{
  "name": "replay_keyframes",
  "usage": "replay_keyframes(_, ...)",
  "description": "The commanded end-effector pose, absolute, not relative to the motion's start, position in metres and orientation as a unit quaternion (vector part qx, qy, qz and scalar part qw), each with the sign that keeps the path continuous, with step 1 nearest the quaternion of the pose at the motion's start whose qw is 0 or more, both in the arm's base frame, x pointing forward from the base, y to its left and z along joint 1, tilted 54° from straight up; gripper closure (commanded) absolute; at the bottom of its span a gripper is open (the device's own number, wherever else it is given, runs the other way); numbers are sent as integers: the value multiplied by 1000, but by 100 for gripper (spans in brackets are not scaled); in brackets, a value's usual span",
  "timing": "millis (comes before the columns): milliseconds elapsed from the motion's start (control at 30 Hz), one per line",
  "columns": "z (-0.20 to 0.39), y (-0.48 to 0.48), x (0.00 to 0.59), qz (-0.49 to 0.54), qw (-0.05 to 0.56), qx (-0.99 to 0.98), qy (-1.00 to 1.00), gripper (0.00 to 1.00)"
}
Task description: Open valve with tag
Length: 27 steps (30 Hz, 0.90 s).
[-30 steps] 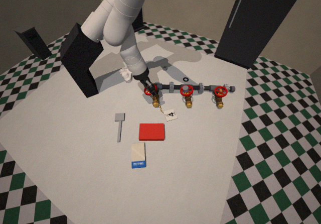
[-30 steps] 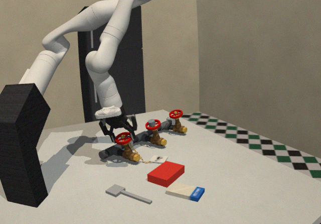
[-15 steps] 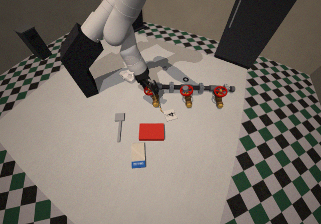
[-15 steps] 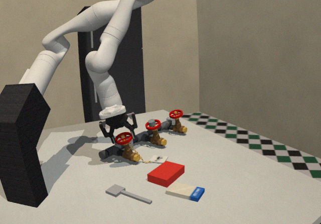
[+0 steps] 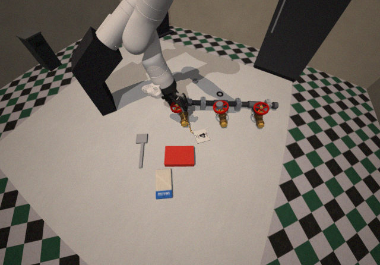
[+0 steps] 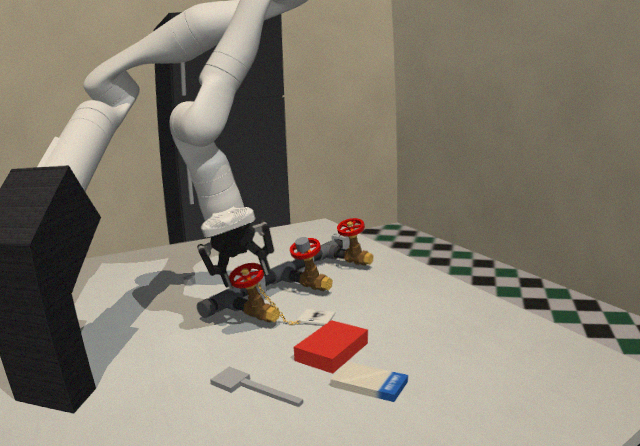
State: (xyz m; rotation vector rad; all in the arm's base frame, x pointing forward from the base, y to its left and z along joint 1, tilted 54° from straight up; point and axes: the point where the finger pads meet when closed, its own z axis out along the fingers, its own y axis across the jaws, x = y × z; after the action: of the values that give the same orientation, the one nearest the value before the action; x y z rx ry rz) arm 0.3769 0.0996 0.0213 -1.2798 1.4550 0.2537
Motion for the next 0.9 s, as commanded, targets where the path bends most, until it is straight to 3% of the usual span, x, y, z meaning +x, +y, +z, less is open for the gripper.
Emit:
replay_keyframes(0,26,103,376,104,564,-547,610,25)
replay_keyframes(367,26,103,376,102,564,-550,607,25)
replay_keyframes(400,26,103,376,102,564,-550,607,0)
replay_keyframes(867,26,103,376,102,564,-550,607,0)
